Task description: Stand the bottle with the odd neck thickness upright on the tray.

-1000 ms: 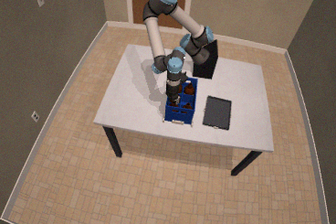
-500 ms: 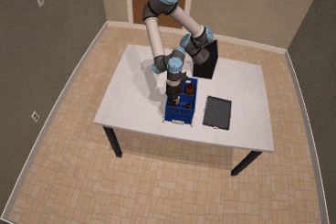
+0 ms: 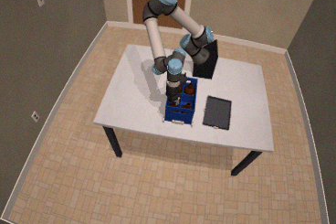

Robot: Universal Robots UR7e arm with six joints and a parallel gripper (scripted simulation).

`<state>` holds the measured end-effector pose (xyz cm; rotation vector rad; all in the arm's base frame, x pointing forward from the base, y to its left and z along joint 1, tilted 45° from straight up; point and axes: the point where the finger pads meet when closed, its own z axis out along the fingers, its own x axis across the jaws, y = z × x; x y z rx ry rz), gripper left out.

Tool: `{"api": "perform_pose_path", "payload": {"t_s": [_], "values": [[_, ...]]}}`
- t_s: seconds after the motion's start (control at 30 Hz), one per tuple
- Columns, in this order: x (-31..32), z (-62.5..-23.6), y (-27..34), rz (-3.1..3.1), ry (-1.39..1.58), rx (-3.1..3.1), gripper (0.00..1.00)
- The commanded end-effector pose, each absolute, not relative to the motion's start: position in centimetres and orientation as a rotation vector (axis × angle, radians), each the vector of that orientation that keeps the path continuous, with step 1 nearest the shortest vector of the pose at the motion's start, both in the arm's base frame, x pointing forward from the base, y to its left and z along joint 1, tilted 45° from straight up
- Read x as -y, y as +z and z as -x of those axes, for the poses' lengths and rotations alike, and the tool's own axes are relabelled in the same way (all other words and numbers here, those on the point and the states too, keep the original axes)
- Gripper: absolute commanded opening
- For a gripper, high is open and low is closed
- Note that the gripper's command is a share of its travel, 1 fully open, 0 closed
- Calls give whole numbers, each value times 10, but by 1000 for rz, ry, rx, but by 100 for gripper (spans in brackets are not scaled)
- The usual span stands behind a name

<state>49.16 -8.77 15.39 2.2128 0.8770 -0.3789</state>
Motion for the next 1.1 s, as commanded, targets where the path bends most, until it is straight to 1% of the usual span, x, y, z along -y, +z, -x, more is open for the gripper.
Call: {"api": "perform_pose_path", "payload": {"t_s": [0.0,1.07], "values": [[92,-490,148,-2214,-382,-879,100],[109,-490,132,-2213,-380,-879,100]]}}
